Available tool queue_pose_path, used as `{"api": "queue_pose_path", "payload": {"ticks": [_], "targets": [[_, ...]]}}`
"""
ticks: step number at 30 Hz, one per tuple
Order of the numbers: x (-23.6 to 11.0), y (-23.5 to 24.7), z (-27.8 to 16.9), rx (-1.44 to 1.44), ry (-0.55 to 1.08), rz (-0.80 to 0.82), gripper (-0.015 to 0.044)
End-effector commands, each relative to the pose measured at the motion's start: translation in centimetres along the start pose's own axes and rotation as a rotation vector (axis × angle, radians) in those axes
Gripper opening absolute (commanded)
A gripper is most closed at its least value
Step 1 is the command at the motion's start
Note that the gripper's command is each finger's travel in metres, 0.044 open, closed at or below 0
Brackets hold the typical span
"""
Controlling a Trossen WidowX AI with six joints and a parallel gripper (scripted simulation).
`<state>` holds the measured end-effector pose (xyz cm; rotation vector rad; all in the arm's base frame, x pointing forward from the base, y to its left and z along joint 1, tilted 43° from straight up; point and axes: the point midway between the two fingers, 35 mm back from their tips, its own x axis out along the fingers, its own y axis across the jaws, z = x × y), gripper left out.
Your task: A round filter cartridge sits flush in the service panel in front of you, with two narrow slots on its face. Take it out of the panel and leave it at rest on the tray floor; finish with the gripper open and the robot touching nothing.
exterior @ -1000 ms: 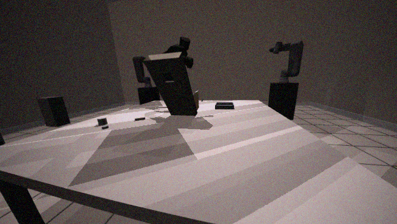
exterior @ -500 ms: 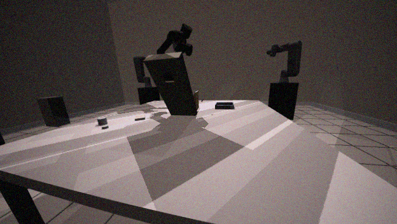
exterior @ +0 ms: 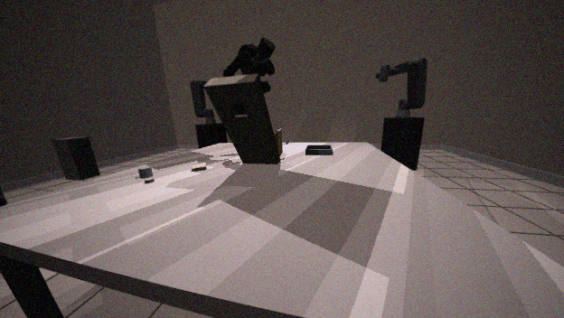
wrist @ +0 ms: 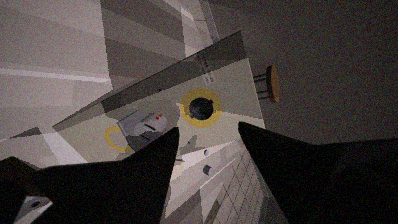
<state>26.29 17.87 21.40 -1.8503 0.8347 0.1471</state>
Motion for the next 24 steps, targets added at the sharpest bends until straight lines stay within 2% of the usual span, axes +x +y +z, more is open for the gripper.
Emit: {"api": "queue_pose_path", "payload": {"ticks": [1,13,24], "targets": [[2.5,5.1,-1.6,0.724,0.141,0.157,0.0305],[3.5,7.8,-2.7,1.233,0.292,0.181,0.0305],[3.5,7.8,-2.7,1.240,0.295,0.181,0.0305]]}}
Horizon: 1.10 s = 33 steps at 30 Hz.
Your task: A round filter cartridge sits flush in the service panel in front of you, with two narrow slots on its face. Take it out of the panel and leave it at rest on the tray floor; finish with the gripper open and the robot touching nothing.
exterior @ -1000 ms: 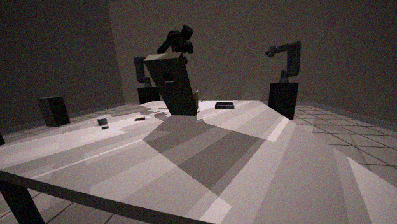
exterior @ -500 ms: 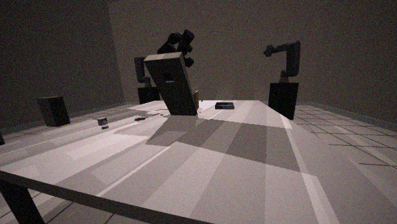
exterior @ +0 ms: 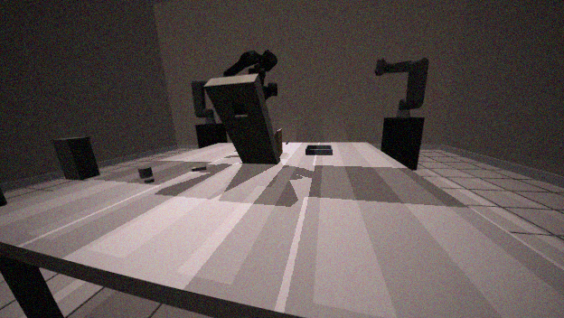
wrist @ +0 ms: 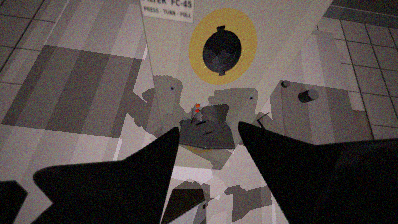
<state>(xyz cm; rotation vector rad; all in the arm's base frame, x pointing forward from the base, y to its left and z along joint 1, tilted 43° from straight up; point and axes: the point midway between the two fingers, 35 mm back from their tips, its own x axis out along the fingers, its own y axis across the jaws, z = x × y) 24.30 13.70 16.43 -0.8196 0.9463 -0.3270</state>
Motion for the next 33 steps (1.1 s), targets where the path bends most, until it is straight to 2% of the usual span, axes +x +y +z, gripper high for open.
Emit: {"api": "queue_pose_path", "payload": {"ticks": [1,33], "targets": [[1.2,0.2,-1.8,0.205,0.078,-0.008,0.0305],[5.6,0.2,-2.1,0.206,0.077,-0.008,0.0305]]}}
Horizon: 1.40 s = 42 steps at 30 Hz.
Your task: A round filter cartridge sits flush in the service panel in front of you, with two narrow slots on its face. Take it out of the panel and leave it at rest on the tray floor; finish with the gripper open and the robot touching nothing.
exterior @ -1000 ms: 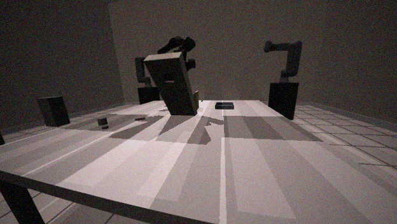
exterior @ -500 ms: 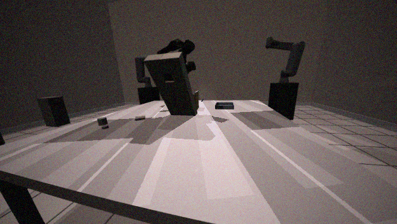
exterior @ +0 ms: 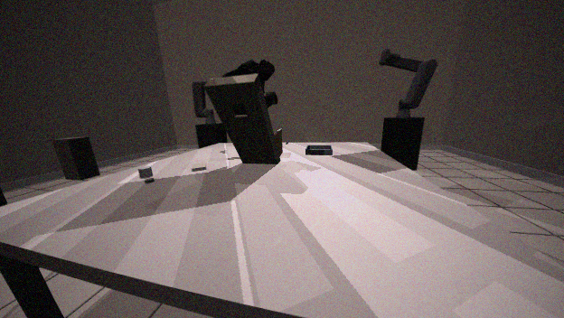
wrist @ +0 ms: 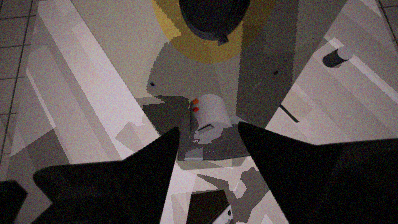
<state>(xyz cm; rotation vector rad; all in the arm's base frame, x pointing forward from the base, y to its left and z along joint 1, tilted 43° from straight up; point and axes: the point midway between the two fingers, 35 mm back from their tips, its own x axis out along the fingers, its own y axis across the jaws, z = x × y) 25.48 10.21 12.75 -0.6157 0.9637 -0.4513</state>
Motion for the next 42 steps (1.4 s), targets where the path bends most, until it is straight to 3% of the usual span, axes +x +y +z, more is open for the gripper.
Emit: {"api": "queue_pose_path", "payload": {"ticks": [1,8,10,21,28,36,42], "targets": [[0.9,-0.2,-0.2,-0.006,0.001,-0.010,0.0305],[1.3,-0.2,-0.2,-0.006,0.000,-0.011,0.0305],[1.0,-0.1,0.0,0.001,0.000,-0.003,0.0252],[1.0,-0.1,0.0,0.001,0.000,-0.003,0.0179],[0.6,-0.1,0.8,0.000,0.000,-0.004,0.0000],[-0.5,-0.1,2.3,-0.008,-0.004,-0.003,0.0000],[-4.0,0.2,2.6,-0.065,-0.028,0.023,0.0000]]}}
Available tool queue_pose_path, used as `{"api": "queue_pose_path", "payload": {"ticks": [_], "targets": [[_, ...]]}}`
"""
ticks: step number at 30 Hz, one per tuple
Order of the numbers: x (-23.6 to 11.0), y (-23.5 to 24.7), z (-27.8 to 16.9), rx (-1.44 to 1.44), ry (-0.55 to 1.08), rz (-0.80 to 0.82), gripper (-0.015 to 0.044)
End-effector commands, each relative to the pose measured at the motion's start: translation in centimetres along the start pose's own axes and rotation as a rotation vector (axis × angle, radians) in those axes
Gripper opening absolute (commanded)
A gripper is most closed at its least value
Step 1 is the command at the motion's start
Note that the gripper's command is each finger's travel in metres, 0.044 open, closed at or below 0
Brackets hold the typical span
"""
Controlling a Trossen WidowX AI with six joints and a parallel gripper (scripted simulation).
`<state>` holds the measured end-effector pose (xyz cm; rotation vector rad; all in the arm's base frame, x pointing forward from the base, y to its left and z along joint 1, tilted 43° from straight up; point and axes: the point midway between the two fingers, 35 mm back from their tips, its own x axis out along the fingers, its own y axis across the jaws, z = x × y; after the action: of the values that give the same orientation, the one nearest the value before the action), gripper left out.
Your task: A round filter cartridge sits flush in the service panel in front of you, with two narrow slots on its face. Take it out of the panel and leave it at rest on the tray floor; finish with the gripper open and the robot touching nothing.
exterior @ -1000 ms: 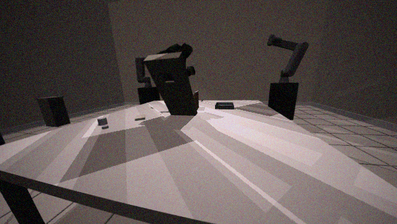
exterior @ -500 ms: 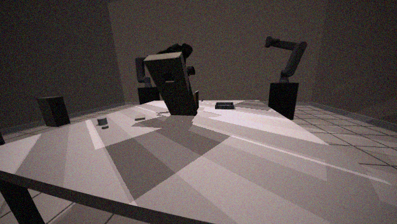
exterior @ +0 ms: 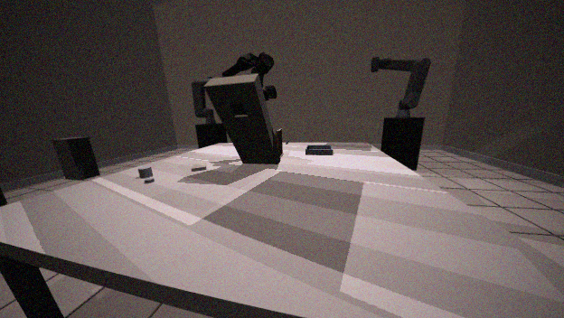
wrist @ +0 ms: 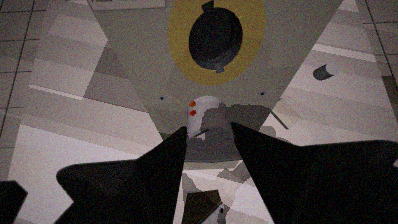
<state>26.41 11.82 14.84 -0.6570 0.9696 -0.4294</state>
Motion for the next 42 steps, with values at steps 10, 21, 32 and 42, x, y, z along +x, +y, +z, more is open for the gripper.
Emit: {"api": "queue_pose_path", "payload": {"ticks": [10,21,32,42], "targets": [[-7.3,0.0,0.3,-0.103,-0.059,0.053,0.0000],[-6.8,4.1,0.8,-0.037,-0.027,0.032,0.0000],[-5.8,8.9,0.8,0.040,0.005,0.001,0.0000],[-6.0,12.4,-2.1,-0.203,0.045,0.124,0.0000]]}}
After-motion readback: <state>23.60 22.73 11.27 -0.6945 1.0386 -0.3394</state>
